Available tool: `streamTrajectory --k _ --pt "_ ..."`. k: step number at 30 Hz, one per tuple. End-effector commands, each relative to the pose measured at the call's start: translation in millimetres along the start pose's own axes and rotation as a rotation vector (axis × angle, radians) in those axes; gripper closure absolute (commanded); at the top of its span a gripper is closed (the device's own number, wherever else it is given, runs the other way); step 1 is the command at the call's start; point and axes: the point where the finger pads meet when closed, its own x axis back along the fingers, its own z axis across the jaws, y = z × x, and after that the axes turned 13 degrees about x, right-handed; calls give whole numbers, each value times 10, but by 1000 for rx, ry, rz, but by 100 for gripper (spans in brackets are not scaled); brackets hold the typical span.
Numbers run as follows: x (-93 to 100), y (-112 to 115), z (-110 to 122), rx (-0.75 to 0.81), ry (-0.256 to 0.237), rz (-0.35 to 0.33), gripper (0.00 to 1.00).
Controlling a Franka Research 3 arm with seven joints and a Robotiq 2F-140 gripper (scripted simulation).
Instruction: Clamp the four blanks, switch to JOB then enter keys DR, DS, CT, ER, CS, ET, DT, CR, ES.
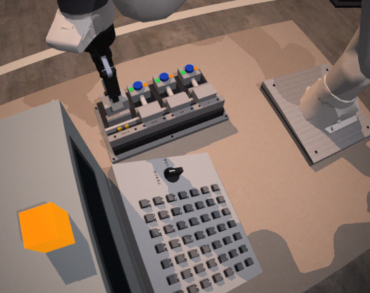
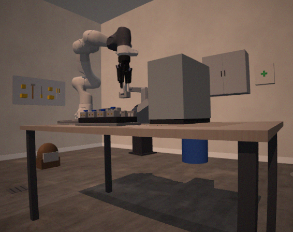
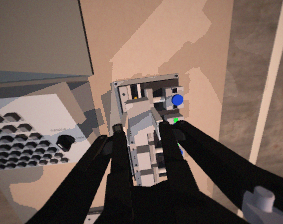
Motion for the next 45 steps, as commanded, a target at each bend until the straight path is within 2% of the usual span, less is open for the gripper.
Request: streamTrajectory --k 1,45 --pt "22 -6 14 10 3 1 100" --pt "22 -10 12 -13 3 1 100"
